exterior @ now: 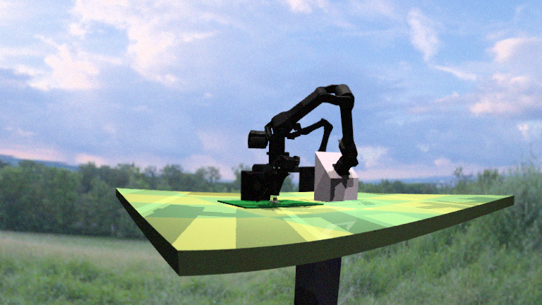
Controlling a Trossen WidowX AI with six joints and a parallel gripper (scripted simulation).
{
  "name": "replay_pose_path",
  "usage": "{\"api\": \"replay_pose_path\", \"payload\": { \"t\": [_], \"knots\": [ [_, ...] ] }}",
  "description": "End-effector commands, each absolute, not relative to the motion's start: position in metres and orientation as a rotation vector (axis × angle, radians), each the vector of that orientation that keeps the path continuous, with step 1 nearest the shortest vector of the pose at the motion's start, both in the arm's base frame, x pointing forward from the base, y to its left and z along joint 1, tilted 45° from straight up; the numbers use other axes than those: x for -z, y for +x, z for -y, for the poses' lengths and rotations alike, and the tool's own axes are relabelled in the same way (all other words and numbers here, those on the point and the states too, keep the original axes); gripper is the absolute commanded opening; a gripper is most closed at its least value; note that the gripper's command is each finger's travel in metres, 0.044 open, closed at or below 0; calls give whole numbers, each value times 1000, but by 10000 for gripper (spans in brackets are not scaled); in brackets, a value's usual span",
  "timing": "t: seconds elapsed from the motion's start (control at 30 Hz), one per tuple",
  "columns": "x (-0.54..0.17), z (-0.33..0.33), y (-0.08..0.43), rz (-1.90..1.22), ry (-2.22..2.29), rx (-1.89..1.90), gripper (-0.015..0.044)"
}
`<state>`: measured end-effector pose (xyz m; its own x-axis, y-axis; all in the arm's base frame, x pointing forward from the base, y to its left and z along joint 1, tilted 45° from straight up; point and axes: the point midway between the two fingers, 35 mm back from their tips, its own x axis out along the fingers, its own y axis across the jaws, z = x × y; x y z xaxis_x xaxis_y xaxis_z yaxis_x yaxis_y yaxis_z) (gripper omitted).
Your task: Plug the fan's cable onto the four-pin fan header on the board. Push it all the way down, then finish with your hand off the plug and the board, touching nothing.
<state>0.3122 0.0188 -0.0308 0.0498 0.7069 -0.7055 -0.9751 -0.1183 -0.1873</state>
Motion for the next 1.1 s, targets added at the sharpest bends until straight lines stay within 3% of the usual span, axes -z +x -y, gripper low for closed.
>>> {"api": "replay_pose_path", "payload": {
  "t": [0.0, 1.07],
  "knots": [
    [30, -18, 315, -429, -804, -1514, 0],
    [32, -21, 319, -418, -817, -1519, 0]
  ]
}}
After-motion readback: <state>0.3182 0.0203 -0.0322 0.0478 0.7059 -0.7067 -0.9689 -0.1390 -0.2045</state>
